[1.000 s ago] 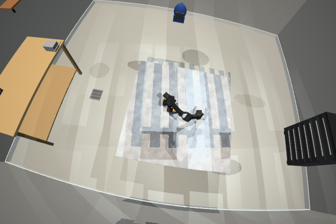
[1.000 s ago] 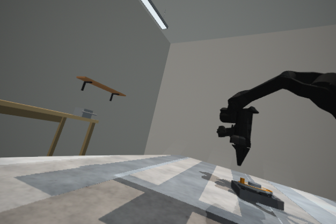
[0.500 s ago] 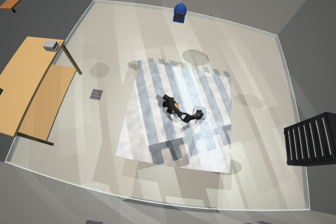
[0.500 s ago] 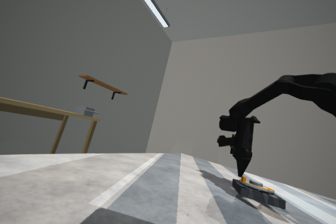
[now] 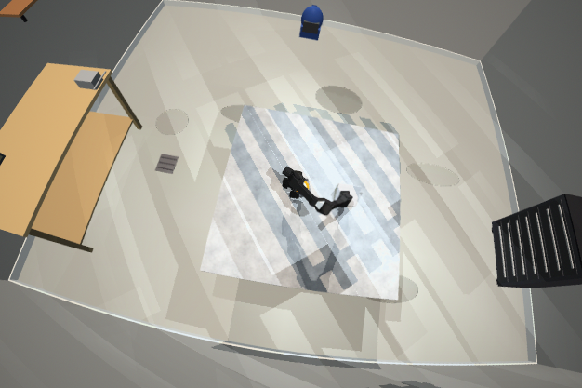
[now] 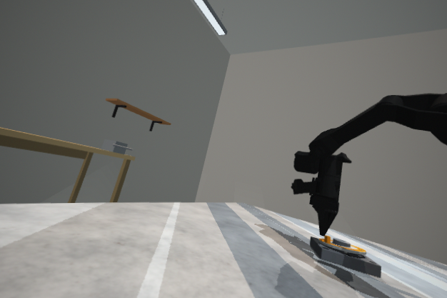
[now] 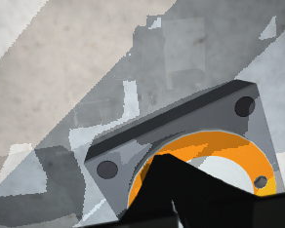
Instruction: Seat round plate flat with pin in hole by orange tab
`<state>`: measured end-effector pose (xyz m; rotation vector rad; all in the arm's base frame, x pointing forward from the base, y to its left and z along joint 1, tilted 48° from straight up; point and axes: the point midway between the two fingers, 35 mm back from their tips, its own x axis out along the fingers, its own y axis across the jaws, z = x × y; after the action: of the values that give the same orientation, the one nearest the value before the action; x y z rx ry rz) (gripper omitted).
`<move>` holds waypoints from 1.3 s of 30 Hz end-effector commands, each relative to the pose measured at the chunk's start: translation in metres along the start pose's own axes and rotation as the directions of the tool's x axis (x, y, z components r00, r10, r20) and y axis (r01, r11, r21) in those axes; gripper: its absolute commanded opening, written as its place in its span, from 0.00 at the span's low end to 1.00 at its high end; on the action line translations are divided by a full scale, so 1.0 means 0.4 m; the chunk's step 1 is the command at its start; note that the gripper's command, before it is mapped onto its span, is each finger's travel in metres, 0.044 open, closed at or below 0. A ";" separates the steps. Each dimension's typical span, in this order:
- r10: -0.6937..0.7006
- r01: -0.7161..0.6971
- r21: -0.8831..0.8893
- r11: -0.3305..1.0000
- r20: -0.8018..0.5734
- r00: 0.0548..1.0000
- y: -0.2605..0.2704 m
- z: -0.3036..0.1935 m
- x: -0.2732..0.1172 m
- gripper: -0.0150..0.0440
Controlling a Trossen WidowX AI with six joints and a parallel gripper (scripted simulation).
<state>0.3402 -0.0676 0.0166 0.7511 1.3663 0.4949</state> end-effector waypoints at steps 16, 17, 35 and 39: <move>0.008 -0.008 0.011 1.000 -0.010 1.000 0.035 -0.043 0.008 0.25; 0.008 -0.008 0.012 1.000 -0.010 1.000 0.037 -0.045 0.008 0.25; 0.009 -0.009 0.012 1.000 -0.010 1.000 0.049 -0.073 0.008 0.25; 0.009 -0.009 0.012 1.000 -0.011 1.000 0.049 -0.079 0.006 0.25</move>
<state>0.3182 -0.0491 0.0310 0.7522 1.3587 0.5001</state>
